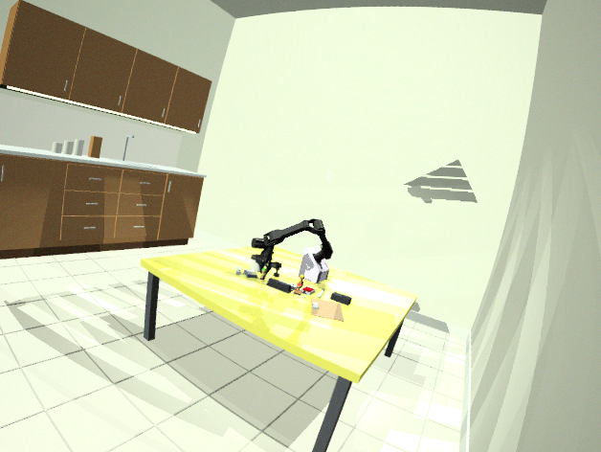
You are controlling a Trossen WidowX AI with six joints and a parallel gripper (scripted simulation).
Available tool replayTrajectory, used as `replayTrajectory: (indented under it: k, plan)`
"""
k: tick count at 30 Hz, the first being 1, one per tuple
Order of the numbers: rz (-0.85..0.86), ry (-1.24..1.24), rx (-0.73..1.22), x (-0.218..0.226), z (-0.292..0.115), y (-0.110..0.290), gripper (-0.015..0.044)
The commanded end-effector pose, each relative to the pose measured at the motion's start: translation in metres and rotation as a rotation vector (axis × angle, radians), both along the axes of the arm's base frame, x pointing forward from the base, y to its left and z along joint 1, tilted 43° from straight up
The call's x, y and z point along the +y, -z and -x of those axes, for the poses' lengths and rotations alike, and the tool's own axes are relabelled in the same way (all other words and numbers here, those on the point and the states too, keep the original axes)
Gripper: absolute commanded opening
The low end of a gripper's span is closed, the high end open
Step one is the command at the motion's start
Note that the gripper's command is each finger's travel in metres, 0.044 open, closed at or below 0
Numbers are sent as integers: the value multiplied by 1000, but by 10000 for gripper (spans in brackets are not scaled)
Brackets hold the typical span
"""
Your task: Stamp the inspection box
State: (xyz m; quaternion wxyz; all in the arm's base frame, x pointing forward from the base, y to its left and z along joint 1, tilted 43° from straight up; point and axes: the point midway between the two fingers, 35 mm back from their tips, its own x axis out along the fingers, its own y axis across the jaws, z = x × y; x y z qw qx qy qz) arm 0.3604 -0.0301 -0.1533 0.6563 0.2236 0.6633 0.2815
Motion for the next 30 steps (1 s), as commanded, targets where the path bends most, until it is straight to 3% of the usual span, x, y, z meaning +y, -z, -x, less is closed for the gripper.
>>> replayTrajectory:
  k: [1,6,8,30]
  plan:
    - [0,0,0,0,0,0,87]
    - [0,0,0,0,0,0,54]
    - [0,0,0,0,0,0,2]
    - [3,0,-1,-8,-2,-8,0]
